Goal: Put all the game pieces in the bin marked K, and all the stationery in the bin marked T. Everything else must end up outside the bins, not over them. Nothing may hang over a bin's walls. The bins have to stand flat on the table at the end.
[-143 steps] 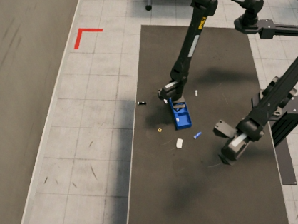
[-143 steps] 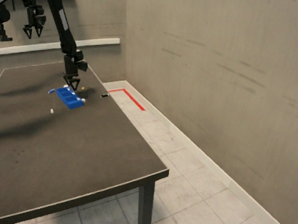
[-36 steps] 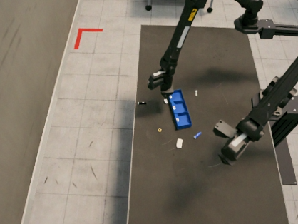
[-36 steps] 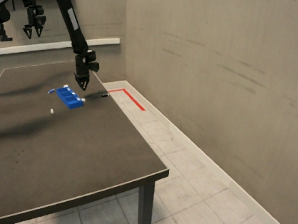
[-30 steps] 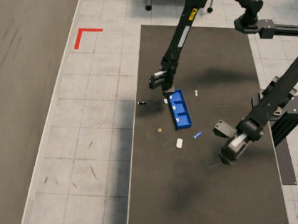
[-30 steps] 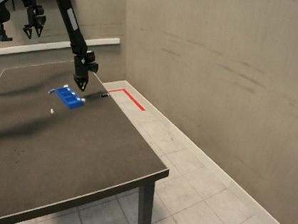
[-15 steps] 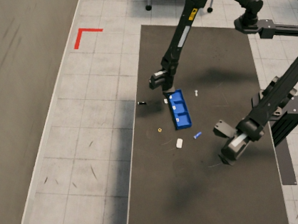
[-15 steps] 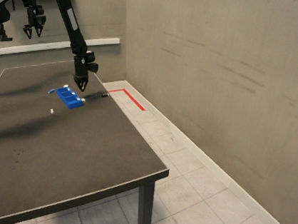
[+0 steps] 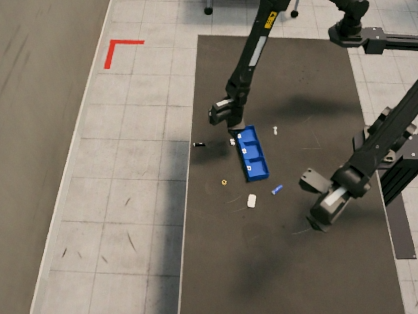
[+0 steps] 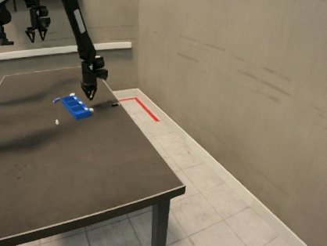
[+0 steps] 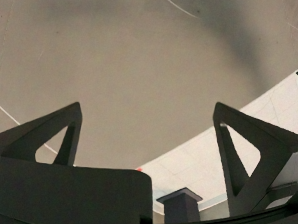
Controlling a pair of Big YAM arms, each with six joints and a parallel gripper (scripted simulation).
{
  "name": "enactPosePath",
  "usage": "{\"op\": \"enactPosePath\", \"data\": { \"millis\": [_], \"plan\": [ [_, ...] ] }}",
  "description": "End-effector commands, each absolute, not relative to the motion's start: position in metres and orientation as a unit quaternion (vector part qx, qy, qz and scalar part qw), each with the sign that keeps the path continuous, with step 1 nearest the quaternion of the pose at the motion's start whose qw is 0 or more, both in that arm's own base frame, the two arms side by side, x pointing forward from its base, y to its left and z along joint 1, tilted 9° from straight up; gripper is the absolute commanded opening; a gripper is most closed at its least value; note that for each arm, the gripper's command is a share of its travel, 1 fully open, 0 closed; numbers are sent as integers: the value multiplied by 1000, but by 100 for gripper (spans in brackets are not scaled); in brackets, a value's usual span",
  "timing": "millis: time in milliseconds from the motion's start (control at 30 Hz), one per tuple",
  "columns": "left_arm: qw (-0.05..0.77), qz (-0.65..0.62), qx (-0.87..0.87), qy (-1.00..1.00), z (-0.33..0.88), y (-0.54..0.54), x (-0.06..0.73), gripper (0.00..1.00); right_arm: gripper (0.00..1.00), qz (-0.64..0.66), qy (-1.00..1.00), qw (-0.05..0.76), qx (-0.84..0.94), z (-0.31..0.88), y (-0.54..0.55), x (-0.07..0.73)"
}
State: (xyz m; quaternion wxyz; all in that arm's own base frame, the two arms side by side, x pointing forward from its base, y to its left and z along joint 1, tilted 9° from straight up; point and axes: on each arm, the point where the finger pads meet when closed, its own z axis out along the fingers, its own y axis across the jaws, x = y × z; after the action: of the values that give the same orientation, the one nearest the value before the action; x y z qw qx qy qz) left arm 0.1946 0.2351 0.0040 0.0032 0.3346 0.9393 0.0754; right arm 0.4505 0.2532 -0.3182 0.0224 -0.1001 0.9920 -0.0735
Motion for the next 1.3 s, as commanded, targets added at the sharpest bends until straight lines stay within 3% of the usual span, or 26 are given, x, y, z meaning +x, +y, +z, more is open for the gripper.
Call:
{"op": "enactPosePath", "data": {
  "millis": [0, 700, 1267],
  "plan": [
    [3, 77, 335, 939, 9, 234, 191, 100, 39, -71, 992, 28, -98, -326, 252, 465],
    [3, 77, 335, 939, 9, 234, 191, 100, 39, -64, 992, 43, -97, -357, 259, 487],
    [3, 77, 335, 939, 9, 234, 191, 100, 39, -76, 992, 18, -98, -395, 232, 451]
  ]
}}
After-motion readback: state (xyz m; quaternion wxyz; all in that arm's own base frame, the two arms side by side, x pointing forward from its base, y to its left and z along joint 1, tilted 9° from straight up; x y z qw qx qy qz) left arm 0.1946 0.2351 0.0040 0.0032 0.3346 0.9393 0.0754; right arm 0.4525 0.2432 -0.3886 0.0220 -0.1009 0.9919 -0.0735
